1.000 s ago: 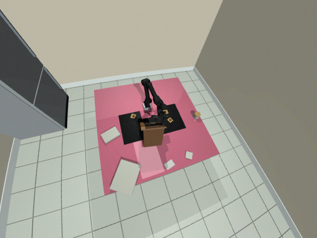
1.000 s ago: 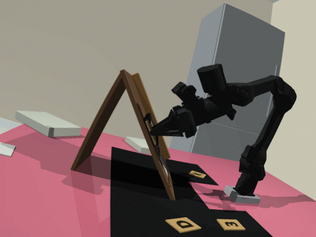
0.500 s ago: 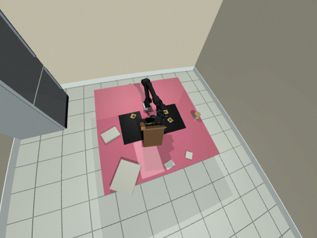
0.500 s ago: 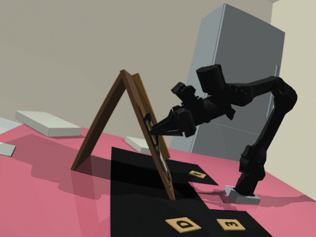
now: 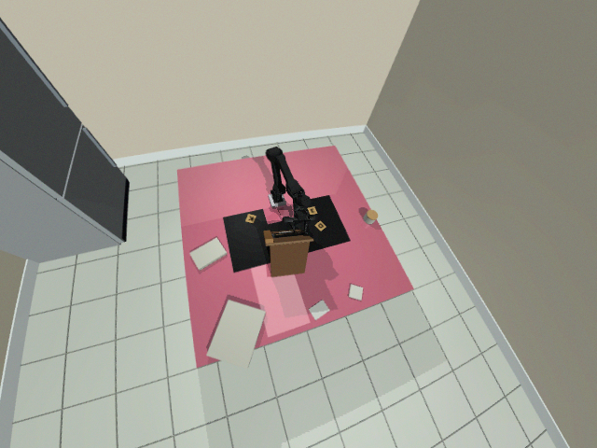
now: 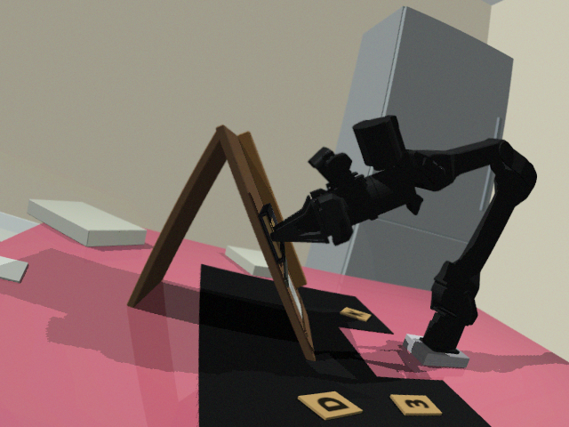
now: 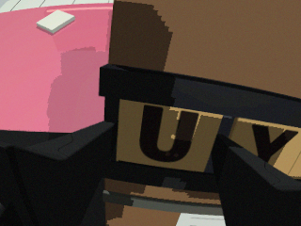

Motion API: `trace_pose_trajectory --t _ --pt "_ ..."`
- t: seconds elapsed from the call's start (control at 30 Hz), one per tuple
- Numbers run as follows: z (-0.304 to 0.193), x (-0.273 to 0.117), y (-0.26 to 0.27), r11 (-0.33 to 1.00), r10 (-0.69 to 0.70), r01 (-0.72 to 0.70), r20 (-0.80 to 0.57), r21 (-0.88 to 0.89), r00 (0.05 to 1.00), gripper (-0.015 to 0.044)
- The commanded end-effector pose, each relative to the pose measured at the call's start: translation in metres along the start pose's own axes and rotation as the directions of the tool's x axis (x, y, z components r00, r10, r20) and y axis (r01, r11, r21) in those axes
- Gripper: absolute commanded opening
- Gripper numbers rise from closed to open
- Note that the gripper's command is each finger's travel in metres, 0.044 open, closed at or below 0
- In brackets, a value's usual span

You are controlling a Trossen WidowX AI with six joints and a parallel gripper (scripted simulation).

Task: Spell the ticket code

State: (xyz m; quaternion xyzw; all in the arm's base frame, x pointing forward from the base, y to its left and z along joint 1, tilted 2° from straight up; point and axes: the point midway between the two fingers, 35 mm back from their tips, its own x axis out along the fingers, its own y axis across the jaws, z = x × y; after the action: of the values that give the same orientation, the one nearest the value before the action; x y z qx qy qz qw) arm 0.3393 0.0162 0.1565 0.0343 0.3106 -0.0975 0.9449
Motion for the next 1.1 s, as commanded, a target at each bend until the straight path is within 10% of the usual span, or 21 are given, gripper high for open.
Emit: trace_pose_trajectory --t 0.0,0.27,1.07 --pt "0.0 0.0 0.0 1.0 0.0 0.0 -0.001 0.0 1.0 0.0105" --pt "0.0 -0.006 0.0 1.0 0.004 -0.004 0.002 -0.001 1.0 0.0295" --pt "-0.001 -0.02 0.001 1.0 0.005 -0.005 0.001 -0.001 1.0 0.0295"
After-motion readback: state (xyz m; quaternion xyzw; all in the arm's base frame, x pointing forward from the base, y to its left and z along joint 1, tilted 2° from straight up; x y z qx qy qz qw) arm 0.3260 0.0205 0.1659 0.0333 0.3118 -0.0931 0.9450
